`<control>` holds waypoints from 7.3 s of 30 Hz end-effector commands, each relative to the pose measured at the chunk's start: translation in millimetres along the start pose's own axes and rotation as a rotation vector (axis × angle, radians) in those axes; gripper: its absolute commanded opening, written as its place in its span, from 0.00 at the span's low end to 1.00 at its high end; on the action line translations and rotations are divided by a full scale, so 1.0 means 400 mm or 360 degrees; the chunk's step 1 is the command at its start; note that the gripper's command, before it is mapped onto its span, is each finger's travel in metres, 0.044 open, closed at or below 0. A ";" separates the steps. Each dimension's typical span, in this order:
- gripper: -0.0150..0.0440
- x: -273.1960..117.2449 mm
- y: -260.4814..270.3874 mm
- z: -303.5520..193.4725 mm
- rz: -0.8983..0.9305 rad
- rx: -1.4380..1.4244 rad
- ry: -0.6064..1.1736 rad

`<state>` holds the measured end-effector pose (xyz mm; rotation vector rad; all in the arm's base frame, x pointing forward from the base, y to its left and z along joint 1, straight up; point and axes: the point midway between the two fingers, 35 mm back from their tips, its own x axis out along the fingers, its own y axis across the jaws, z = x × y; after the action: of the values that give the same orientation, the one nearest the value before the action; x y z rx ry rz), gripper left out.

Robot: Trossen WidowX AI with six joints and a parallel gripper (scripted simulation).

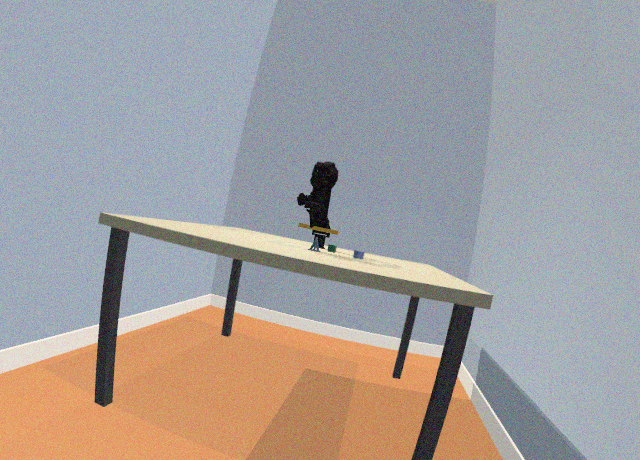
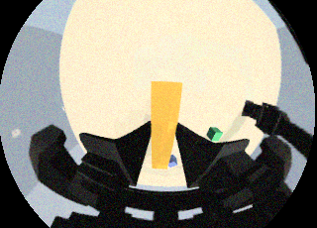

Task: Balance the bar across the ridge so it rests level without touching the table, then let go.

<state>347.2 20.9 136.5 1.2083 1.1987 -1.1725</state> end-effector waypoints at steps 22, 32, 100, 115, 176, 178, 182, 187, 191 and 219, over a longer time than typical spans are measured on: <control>0.25 0.052 -0.006 0.002 0.0000 0.0011 0.0000; 0.25 0.054 -0.006 0.002 0.0000 0.0011 0.0000; 0.25 0.068 -0.006 0.002 0.0000 0.0011 0.0000; 0.25 0.071 -0.006 0.002 0.0000 0.0011 0.0000; 0.25 0.075 -0.008 0.003 0.0000 0.0011 0.0000; 0.25 0.075 -0.008 0.003 0.0000 0.0011 0.0000; 0.25 0.075 -0.008 0.003 0.0000 0.0011 0.0000; 0.25 0.075 -0.008 0.003 0.0000 0.0011 0.0000; 0.25 0.075 -0.008 0.003 0.0000 0.0011 0.0000; 0.25 0.073 -0.007 0.004 0.0000 0.0011 0.0000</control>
<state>345.4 19.5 106.7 1.2120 1.1959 -1.1749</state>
